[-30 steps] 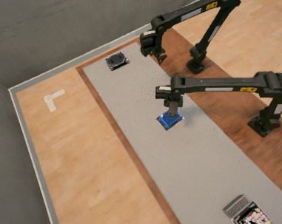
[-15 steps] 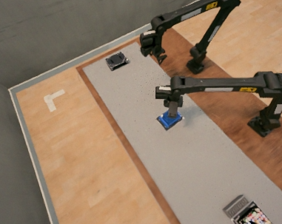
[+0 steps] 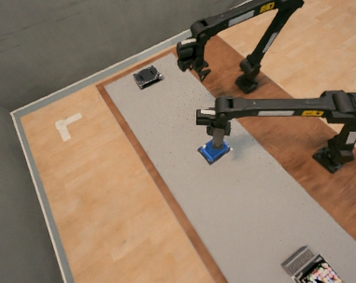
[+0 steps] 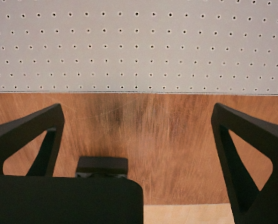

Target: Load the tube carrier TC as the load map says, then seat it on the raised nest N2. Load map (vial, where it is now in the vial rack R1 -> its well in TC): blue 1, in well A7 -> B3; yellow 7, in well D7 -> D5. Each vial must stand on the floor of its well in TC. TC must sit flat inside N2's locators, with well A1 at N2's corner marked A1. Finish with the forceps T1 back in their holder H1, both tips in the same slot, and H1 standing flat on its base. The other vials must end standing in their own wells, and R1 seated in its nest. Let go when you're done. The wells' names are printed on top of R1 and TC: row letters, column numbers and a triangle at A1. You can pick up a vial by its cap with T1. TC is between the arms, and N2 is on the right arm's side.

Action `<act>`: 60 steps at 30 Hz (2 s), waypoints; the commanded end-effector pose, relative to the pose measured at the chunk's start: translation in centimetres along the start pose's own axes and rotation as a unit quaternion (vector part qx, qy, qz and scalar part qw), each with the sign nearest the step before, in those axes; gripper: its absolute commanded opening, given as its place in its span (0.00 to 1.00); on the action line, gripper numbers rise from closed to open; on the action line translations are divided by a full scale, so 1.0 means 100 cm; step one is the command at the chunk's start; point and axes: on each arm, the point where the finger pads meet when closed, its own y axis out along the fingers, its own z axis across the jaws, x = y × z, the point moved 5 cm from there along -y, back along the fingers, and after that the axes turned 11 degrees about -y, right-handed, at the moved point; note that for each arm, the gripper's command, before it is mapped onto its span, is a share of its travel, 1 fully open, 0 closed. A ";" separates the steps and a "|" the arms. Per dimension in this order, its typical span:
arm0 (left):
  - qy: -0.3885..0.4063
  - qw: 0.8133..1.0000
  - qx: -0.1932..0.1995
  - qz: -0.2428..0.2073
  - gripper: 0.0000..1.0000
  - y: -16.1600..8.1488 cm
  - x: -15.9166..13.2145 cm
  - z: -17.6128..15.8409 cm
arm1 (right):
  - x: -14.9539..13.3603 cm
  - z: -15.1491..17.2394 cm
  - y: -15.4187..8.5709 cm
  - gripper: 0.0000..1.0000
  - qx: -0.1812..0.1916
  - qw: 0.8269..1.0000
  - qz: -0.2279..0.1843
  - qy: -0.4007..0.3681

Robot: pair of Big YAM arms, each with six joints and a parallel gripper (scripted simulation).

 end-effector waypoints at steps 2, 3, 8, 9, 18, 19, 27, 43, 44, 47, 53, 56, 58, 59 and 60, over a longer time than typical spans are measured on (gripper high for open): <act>-0.004 1.000 -0.019 0.003 0.07 -0.018 0.006 -0.015 | 0.007 -0.002 -0.012 1.00 -0.007 1.000 -0.015 0.007; -0.004 1.000 -0.019 0.003 0.07 -0.018 0.006 -0.016 | 0.007 -0.002 -0.012 1.00 -0.007 1.000 -0.015 0.007; -0.004 1.000 -0.019 0.003 0.07 -0.018 0.006 -0.016 | 0.007 -0.002 -0.012 1.00 -0.007 1.000 -0.015 0.007; -0.004 1.000 -0.019 0.003 0.07 -0.018 0.006 -0.016 | 0.007 -0.002 -0.012 1.00 -0.007 1.000 -0.015 0.007; -0.004 1.000 -0.019 0.003 0.07 -0.018 0.006 -0.017 | 0.007 -0.002 -0.012 1.00 -0.007 1.000 -0.015 0.007; -0.004 1.000 -0.019 0.003 0.07 -0.018 0.006 -0.017 | 0.007 -0.002 -0.012 1.00 -0.007 1.000 -0.015 0.007; -0.004 1.000 -0.019 0.003 0.07 -0.018 0.006 -0.017 | 0.007 -0.002 -0.012 1.00 -0.007 1.000 -0.015 0.007; -0.005 1.000 -0.019 0.003 0.07 -0.016 0.006 -0.018 | 0.007 -0.002 -0.012 1.00 -0.007 1.000 -0.015 0.007; -0.005 1.000 -0.019 0.003 0.07 -0.016 0.006 -0.018 | 0.007 -0.002 -0.012 1.00 -0.007 1.000 -0.015 0.007; -0.005 1.000 -0.020 0.004 0.07 -0.016 0.006 -0.018 | 0.007 -0.002 -0.012 1.00 -0.007 1.000 -0.015 0.007; -0.004 1.000 -0.026 0.004 0.07 -0.015 0.005 -0.021 | 0.007 -0.002 -0.012 1.00 -0.007 1.000 -0.015 0.007; -0.004 1.000 -0.029 0.004 0.07 -0.014 0.005 -0.022 | 0.007 -0.002 -0.012 1.00 -0.007 1.000 -0.015 0.007; -0.004 1.000 -0.031 0.005 0.07 -0.014 0.005 -0.022 | 0.007 -0.002 -0.012 1.00 -0.007 1.000 -0.015 0.007; -0.004 1.000 -0.031 0.005 0.07 -0.014 0.005 -0.022 | 0.007 -0.002 -0.012 1.00 -0.007 1.000 -0.015 0.007; -0.004 1.000 -0.031 0.005 0.07 -0.014 0.005 -0.022 | 0.007 -0.002 -0.012 1.00 -0.007 1.000 -0.015 0.007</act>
